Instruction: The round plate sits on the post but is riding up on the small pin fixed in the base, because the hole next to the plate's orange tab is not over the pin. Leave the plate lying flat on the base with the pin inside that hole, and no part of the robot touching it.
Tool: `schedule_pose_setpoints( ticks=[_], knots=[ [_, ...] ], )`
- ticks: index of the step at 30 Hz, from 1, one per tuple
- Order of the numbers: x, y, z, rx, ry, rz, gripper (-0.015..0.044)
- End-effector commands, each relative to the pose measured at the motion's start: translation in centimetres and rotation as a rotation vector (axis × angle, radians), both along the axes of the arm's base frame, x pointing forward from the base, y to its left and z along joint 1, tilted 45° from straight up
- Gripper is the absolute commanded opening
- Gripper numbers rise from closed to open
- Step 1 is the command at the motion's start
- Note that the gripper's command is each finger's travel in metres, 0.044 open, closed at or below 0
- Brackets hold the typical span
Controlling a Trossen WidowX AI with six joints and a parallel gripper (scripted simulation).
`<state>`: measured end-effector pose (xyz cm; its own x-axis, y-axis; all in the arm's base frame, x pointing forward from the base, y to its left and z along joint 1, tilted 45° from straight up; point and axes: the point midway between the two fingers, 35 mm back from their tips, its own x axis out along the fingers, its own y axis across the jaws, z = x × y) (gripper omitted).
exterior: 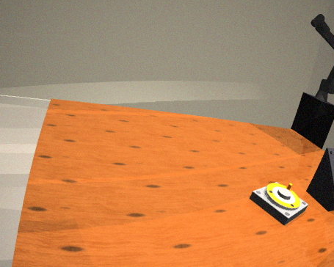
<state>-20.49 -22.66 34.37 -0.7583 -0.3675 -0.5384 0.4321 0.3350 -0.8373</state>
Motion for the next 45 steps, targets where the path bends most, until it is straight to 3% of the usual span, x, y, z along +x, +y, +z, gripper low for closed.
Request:
schedule_pose_setpoints(
  ticks=[1, 6, 12, 24, 31, 36, 45],
  knots=[
    [3.2, -3.8, -3.6, 0.041, -0.107, 0.149, 0.0],
    [9.6, -8.0, -8.8, 0.123, -0.269, 0.366, 0.0],
    [17.0, -9.8, -13.7, 0.242, -0.399, 0.553, 0.0],
    [31.8, -5.6, -22.6, 0.558, -0.68, 0.844, 0.0],
    [39.2, 2.4, -27.5, 0.868, -0.838, 0.954, 0.0],
    [41.9, 8.6, -29.9, 1.086, -0.901, 0.97, 0.0],
    [42.4, 21.5, -32.8, 1.54, -0.912, 0.868, 0.0]
  ],
)
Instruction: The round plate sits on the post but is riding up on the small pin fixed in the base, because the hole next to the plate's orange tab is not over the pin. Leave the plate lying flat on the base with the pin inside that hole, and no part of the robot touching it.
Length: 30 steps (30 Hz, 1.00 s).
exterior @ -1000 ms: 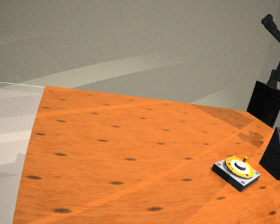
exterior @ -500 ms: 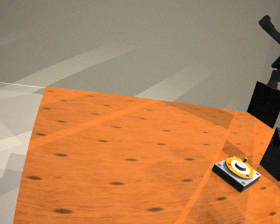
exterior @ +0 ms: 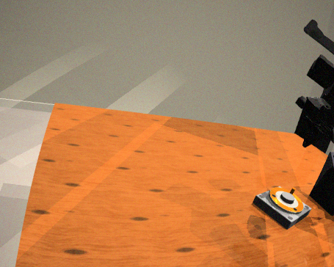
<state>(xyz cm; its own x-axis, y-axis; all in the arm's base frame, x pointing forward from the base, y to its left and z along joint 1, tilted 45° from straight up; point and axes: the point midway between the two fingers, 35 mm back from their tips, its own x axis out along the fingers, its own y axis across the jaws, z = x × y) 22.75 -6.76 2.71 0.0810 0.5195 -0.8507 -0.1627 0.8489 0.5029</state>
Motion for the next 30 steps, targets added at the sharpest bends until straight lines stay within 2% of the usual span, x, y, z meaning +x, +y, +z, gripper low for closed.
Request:
schedule_pose_setpoints(
  ticks=[1, 13, 23, 30],
  knots=[
    [-1.2, 7.0, -1.3, 0.197, 0.12, 0.079, 0.0],
    [-1.4, 7.6, -2.1, 0.225, 0.142, 0.091, 0.0],
    [-1.7, 10.7, -5.3, 0.227, 0.142, 0.091, 0.0],
    [-1.7, 10.8, -5.5, 0.227, 0.142, 0.091, 0.0]
  ],
)
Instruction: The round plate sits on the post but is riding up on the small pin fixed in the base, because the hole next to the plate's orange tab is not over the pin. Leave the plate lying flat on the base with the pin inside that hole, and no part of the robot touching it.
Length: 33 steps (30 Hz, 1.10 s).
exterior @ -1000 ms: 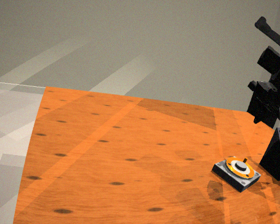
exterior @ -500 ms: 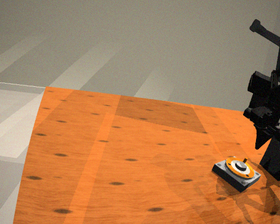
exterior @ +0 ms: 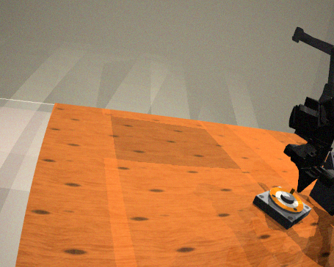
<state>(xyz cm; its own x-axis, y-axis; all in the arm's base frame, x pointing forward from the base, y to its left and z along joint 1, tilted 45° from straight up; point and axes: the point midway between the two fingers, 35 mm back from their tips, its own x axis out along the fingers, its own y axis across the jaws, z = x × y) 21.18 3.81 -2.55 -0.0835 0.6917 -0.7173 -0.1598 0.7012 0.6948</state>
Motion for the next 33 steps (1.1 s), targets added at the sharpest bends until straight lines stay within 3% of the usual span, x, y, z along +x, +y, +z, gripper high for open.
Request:
schedule_pose_setpoints(
  ticks=[1, 33],
  knots=[
    [-0.2, 0.2, -0.3, 0.008, 0.011, -0.006, 0.0],
    [0.8, -0.7, -1.5, 0.007, 0.01, -0.006, 0.0]
  ],
)
